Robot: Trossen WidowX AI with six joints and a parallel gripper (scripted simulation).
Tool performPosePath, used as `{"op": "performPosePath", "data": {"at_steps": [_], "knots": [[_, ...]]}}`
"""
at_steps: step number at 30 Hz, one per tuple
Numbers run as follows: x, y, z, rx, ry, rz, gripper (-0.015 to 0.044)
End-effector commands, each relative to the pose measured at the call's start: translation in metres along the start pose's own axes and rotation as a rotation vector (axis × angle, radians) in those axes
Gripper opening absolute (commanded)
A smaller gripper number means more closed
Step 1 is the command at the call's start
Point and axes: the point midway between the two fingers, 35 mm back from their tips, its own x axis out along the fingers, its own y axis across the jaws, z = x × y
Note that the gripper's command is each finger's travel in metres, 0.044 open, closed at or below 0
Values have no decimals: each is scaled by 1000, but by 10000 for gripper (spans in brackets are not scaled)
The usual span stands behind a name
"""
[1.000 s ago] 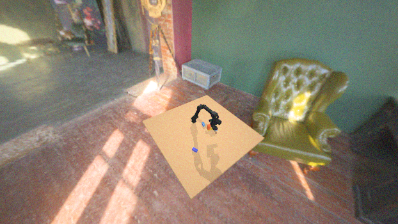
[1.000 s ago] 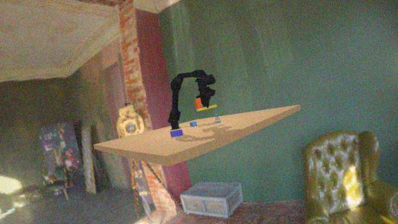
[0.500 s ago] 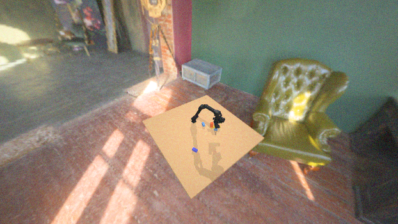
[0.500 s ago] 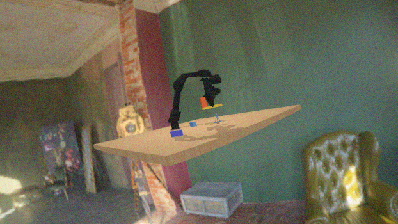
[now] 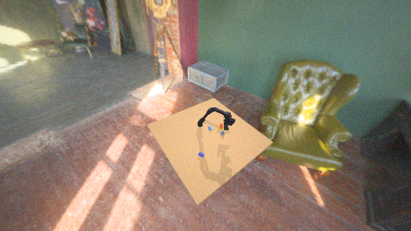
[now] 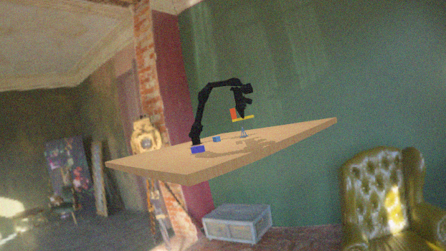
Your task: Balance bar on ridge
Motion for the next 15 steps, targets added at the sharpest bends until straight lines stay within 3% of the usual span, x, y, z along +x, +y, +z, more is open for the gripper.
{"op": "performPosePath", "data": {"at_steps": [1,15], "knots": [[0,12,10,61,1,-3,0],[15,15,15,77,0,-3,0]]}}
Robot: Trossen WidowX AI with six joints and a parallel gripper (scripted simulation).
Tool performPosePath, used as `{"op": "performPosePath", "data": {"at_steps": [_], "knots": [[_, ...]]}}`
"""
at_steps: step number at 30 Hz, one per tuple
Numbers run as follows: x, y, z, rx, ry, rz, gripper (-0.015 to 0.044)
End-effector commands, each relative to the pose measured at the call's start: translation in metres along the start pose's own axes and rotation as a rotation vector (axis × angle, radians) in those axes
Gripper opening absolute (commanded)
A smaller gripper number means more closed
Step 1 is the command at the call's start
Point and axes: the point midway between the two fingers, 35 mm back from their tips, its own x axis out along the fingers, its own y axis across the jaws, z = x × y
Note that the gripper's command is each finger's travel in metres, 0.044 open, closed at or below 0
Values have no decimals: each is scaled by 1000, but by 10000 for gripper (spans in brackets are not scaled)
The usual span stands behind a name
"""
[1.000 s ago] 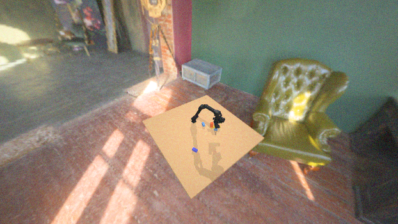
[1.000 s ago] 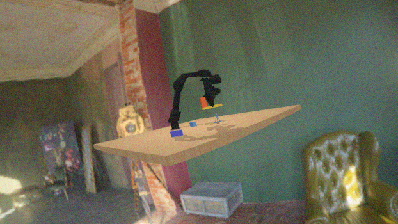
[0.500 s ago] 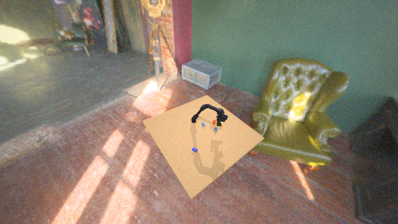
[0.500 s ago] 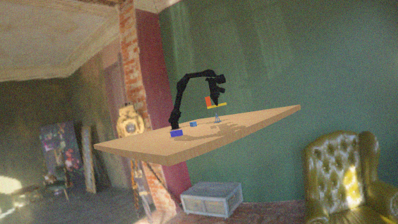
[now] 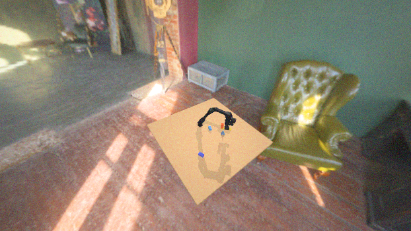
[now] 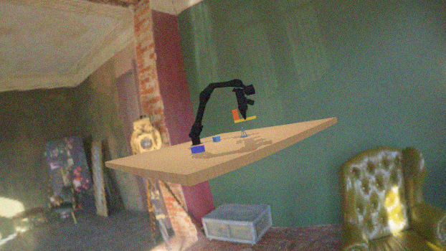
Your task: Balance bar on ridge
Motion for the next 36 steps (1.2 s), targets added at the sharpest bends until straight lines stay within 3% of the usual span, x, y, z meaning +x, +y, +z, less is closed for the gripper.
{"op": "performPosePath", "data": {"at_steps": [1,18,36], "knots": [[7,0,1,8,1,-4,0],[34,-3,-1,9,1,-4,0],[34,-3,-1,9,1,-4,0]]}}
